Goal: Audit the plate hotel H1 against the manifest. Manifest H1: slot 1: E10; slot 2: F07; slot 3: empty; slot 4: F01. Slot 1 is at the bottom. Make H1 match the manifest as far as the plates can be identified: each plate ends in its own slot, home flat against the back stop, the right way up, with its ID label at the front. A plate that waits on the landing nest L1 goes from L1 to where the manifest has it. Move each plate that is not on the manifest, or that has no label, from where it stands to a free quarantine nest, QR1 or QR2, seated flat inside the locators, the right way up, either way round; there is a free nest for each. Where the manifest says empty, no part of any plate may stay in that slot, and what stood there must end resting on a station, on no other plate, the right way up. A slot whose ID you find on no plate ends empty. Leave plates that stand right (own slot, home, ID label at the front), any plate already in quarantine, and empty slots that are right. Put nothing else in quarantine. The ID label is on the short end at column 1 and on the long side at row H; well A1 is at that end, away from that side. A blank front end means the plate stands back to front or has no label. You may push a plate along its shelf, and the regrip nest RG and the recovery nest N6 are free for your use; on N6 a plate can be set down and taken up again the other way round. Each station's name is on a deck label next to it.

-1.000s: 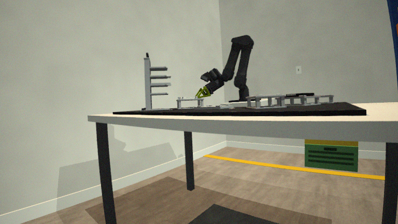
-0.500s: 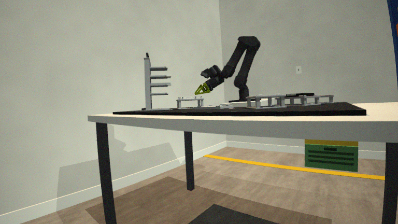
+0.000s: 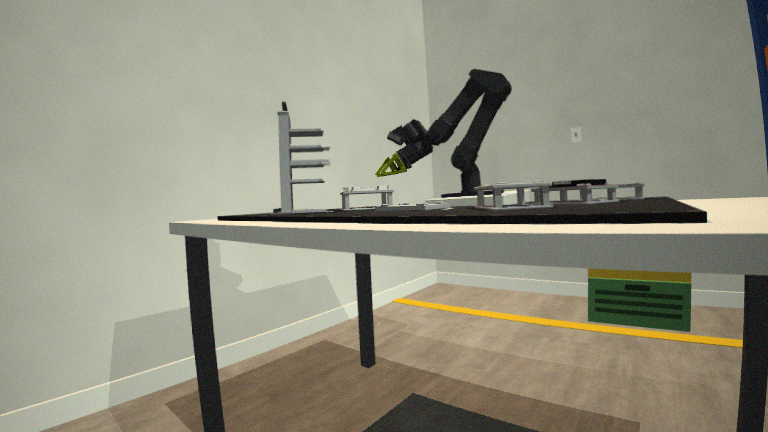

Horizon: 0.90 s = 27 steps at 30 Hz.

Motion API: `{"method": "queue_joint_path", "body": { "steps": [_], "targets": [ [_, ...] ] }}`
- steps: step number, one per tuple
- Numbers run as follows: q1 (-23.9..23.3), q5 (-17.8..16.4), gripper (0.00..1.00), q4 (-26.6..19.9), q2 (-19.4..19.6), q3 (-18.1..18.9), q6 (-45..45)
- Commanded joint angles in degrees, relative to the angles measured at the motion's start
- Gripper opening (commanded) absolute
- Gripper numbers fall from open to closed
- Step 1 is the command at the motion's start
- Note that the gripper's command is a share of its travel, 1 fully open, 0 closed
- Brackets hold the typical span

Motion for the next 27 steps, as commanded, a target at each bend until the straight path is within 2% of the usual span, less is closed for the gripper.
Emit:
{"method": "queue_joint_path", "body": {
  "steps": [1, 11, 13, 20, 27],
  "targets": [
    [-0.2, -0.6, 1.00, -3.8, -1.4, 1.3, -0.2],
    [-0.9, -1.2, 1.00, -10.6, -4.9, 4.4, -0.7],
    [-0.9, -1.2, 1.00, -10.6, -4.9, 4.4, -0.7],
    [-1.4, -1.6, 1.00, -14.9, -6.7, 6.6, -1.0],
    [-1.7, -1.9, 1.00, -20.7, -8.5, 10.5, -1.3]
  ]
}}
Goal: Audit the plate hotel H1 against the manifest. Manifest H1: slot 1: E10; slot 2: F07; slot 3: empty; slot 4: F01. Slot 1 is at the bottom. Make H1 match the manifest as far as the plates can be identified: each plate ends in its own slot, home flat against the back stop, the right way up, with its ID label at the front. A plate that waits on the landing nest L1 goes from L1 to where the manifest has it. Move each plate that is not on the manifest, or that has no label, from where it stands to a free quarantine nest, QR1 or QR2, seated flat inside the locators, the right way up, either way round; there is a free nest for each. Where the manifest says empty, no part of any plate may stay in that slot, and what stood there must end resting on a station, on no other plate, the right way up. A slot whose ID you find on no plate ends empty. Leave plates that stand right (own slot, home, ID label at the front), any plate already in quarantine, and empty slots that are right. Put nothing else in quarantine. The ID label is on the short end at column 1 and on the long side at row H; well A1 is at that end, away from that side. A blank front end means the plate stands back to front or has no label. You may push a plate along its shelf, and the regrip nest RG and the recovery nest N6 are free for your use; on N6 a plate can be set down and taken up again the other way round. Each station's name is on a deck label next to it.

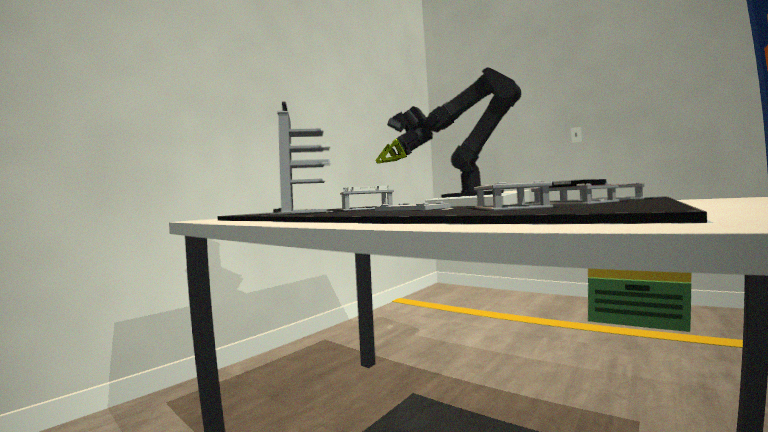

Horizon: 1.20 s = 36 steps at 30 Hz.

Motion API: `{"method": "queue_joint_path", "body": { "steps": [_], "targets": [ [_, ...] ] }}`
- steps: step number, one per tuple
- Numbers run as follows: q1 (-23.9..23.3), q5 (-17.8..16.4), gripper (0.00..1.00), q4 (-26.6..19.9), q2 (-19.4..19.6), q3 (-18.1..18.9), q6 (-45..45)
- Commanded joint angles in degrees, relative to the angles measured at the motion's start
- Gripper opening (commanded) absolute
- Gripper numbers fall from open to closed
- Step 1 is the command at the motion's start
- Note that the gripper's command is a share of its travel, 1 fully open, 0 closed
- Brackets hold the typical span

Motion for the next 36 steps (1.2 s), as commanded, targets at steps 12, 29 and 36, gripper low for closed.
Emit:
{"method": "queue_joint_path", "body": {
  "steps": [12, 29, 36],
  "targets": [
    [-0.7, -1.0, 1.00, -10.7, -2.0, 7.3, -0.5],
    [-1.4, -1.6, 1.00, -20.3, -2.0, 16.4, -1.1],
    [-0.8, -1.4, 1.00, -24.1, -1.3, 20.2, -2.3]
  ]
}}
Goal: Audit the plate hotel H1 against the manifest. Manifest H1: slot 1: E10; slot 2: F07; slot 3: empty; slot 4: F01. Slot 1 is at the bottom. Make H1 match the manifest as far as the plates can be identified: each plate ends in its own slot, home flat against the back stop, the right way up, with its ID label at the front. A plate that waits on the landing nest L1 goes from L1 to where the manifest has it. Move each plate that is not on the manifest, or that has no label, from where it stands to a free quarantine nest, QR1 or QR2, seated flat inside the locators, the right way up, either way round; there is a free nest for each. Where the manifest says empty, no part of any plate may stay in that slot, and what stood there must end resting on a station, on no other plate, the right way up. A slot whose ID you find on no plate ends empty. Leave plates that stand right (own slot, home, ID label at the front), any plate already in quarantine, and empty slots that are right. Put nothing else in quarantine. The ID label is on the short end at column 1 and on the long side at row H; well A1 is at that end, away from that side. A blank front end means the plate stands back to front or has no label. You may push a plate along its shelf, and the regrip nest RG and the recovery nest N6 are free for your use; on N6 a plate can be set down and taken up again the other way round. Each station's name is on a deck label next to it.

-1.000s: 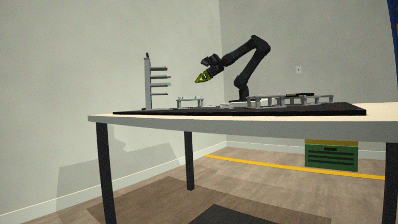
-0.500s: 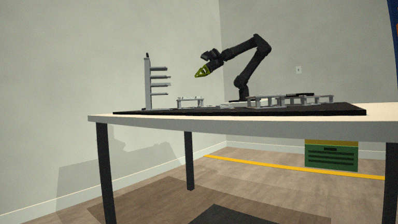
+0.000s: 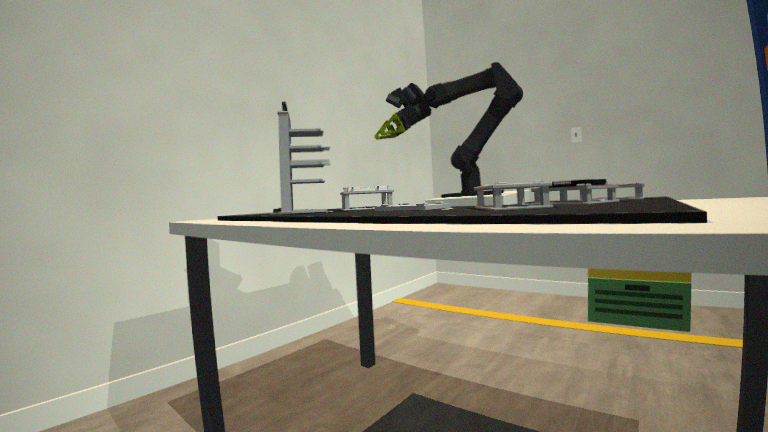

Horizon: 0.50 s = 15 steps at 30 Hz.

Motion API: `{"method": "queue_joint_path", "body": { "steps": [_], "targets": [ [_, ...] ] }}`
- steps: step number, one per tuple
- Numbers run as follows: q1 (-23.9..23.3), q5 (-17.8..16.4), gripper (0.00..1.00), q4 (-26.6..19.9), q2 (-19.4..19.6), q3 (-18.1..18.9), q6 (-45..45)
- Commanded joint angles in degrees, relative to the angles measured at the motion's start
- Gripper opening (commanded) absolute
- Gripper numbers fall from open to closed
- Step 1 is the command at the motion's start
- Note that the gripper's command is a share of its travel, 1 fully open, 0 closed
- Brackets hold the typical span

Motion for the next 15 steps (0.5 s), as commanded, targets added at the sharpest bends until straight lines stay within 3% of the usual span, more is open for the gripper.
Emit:
{"method": "queue_joint_path", "body": {
  "steps": [1, 15],
  "targets": [
    [0.4, -0.2, 1.00, -2.6, 0.0, 1.0, -0.8],
    [14.1, 7.2, 1.00, -13.9, 6.2, 10.6, -12.5]
  ]
}}
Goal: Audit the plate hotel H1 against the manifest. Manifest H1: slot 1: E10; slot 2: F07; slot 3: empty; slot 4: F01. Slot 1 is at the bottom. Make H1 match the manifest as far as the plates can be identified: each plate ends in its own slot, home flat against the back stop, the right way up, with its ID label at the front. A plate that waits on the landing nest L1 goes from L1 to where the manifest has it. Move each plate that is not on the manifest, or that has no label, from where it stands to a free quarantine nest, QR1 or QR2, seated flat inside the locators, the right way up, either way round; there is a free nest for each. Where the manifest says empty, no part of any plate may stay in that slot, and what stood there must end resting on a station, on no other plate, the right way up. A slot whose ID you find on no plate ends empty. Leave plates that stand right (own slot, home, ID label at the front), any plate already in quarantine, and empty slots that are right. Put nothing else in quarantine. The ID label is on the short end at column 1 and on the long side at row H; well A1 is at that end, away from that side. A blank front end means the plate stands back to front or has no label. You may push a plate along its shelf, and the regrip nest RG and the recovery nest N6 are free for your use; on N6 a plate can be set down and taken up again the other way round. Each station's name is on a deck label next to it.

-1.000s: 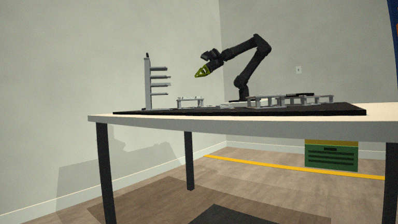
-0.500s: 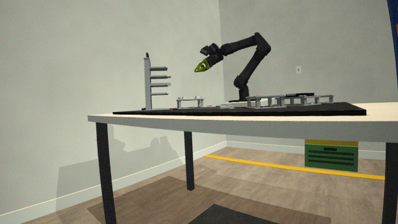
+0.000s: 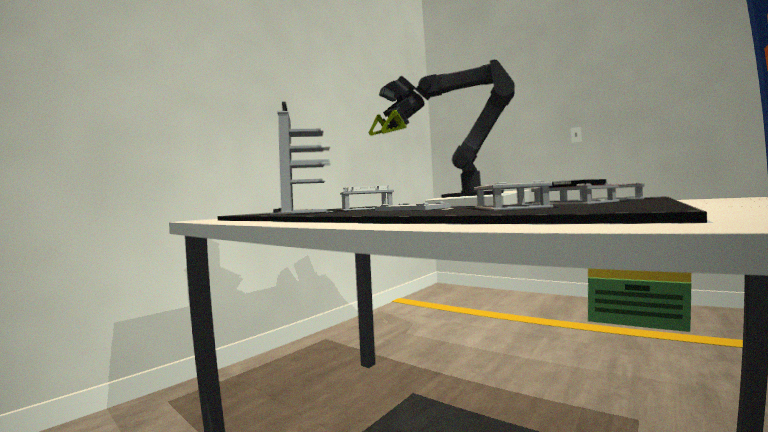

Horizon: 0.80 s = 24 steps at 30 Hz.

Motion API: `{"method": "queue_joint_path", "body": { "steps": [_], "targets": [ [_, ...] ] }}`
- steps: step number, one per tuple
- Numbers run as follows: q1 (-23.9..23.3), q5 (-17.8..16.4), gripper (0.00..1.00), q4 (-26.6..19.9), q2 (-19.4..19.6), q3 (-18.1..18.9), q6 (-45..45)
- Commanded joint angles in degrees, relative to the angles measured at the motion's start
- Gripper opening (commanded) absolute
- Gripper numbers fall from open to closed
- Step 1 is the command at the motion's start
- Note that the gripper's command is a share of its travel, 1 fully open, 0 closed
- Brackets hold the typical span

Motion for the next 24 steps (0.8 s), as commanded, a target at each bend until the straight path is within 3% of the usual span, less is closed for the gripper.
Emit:
{"method": "queue_joint_path", "body": {
  "steps": [1, 3, 18, 20, 24],
  "targets": [
    [2.8, 2.7, 1.00, -4.2, 1.1, 2.5, -3.8],
    [2.8, 2.7, 1.00, -4.2, 1.1, 2.5, -3.8],
    [18.3, 12.0, 1.00, -15.2, 10.9, 14.8, -12.4],
    [18.3, 12.0, 1.00, -15.2, 10.9, 14.8, -12.4],
    [22.2, 14.4, 1.00, -18.2, 14.1, 18.6, -14.4]
  ]
}}
